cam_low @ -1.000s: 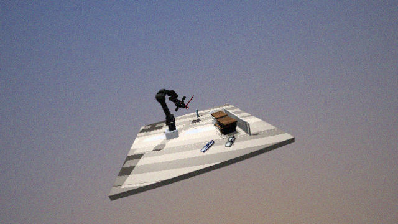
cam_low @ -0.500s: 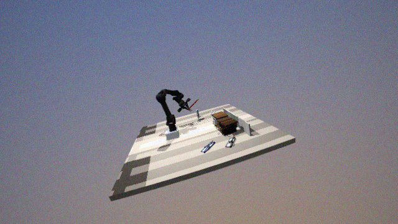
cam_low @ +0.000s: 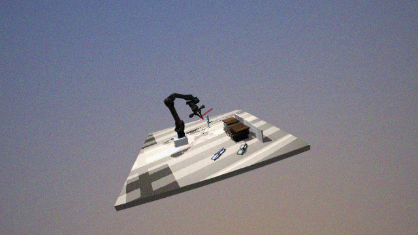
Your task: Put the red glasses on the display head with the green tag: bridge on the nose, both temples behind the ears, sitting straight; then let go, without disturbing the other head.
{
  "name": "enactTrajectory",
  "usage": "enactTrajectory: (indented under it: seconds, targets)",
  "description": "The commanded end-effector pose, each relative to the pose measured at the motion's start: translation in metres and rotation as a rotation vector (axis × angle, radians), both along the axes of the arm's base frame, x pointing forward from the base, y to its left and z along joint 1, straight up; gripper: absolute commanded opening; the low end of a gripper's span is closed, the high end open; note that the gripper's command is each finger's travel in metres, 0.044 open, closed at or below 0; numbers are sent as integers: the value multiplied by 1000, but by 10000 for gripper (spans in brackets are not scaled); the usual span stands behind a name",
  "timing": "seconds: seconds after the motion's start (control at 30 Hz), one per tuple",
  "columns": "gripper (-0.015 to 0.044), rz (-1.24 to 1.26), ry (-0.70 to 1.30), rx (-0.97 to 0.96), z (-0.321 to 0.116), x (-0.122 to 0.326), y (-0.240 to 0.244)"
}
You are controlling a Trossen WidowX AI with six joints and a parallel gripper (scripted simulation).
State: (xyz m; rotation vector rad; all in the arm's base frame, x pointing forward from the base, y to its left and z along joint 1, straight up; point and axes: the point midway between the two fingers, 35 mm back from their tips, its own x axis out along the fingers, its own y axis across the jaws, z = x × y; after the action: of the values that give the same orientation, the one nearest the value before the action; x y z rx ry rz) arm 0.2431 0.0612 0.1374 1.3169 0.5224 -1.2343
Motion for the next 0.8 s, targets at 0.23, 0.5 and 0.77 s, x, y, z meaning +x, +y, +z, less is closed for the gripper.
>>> enactTrajectory:
  seconds: [0.23,0.5,0.77]
  targets:
    - [0,18,141,24,-12,8,-33]
    - [0,35,224,60,-19,10,-58]
    - [0,56,291,109,-26,10,-82]
